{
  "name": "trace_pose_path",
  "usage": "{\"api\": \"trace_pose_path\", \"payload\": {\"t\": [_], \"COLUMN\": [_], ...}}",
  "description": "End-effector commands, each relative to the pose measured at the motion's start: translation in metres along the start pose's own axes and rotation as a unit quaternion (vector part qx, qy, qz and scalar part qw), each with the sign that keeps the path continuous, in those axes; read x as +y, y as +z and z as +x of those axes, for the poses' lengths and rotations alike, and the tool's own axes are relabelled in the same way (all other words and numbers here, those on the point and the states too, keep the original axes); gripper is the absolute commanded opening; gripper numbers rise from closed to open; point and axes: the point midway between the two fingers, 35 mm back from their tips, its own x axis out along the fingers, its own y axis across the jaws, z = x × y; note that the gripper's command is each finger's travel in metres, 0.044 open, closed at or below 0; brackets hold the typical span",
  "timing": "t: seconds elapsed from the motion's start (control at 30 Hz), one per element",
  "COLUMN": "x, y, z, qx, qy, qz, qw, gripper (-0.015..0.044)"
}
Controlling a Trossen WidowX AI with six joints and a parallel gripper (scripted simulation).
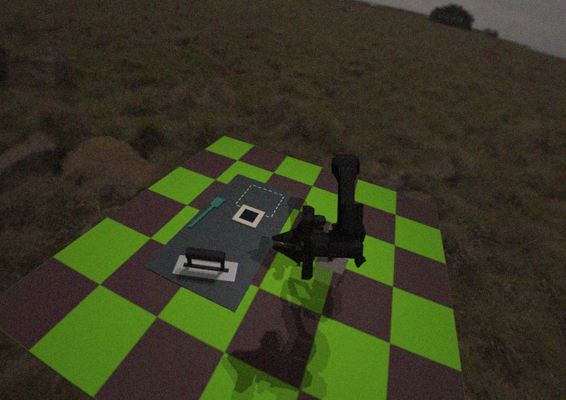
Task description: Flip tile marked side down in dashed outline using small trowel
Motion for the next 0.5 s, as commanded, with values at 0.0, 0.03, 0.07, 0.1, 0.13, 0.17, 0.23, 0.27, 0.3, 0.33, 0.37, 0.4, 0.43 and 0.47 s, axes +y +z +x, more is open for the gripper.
{"api": "trace_pose_path", "payload": {"t": [0.0,0.03,0.07,0.1,0.13,0.17,0.23,0.27,0.3,0.33,0.37,0.4,0.43,0.47], "x": [0.0,0.0,0.0,0.0,0.0,0.0,0.0,0.0,0.0,0.0,0.0,0.0,0.0,0.0], "y": [0.0,0.0,0.0,0.0,0.0,0.0,0.0,0.0,0.0,0.0,0.0,0.0,0.0,0.0], "z": [0.0,0.0,0.0,0.0,0.0,0.0,0.0,0.0,0.0,0.0,0.0,0.0,0.0,0.0], "qx": [0.0,0.0,0.0,0.0,0.0,0.0,0.0,0.0,0.0,0.0,0.0,0.0,0.0,0.0], "qy": [0.0,0.0,0.0,0.0,0.0,0.0,0.0,0.0,0.0,0.0,0.0,0.0,0.0,0.0], "qz": [0.0,0.0,0.0,0.0,0.0,0.0,0.0,0.0,0.0,0.0,0.0,0.0,0.0,0.0], "qw": [1.0,1.0,1.0,1.0,1.0,1.0,1.0,1.0,1.0,1.0,1.0,1.0,1.0,1.0], "gripper": [0.01,0.01,0.01,0.01,0.01,0.01,0.0048,0.0021,0.0,0.0,0.0,0.0,0.0,0.0]}}
